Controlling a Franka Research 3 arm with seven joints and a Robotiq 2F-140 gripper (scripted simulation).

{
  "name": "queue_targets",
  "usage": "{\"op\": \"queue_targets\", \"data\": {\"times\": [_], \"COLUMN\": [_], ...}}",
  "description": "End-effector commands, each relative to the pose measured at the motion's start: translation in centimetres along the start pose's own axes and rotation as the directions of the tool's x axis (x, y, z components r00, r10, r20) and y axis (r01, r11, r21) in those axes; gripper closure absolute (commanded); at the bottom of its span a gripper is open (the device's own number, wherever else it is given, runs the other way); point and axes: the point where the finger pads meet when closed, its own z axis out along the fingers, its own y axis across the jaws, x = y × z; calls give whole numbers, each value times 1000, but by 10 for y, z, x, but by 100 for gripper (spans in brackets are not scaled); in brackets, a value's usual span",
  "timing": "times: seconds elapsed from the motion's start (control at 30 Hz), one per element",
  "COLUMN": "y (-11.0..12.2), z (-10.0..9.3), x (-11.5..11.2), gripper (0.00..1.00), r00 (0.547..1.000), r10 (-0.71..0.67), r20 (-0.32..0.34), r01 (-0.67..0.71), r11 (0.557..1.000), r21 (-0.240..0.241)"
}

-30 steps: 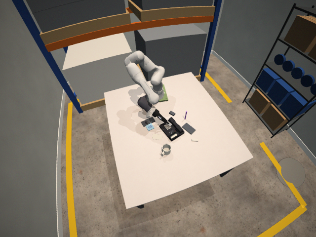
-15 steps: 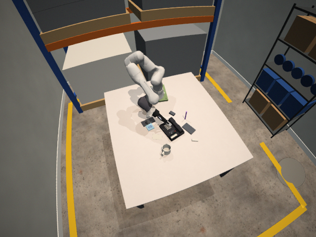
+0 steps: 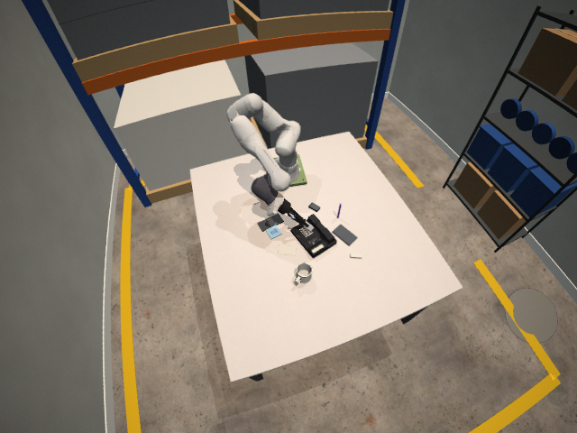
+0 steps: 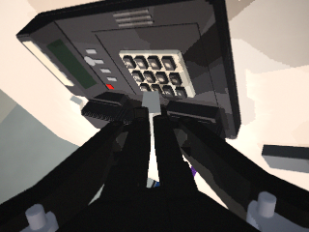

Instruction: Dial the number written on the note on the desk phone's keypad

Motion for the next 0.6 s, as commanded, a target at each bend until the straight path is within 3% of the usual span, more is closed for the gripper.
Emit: {"op": "queue_targets", "data": {"times": [0.0, 0.57], "y": [-1, -6], "z": [0, -8], "x": [2, -5], "gripper": [100, 100], "r00": [1000, 1000], "r10": [-6, -6], "r20": [-4, -4], "r01": [6, 6], "r11": [1000, 1000], "r21": [3, 3]}}
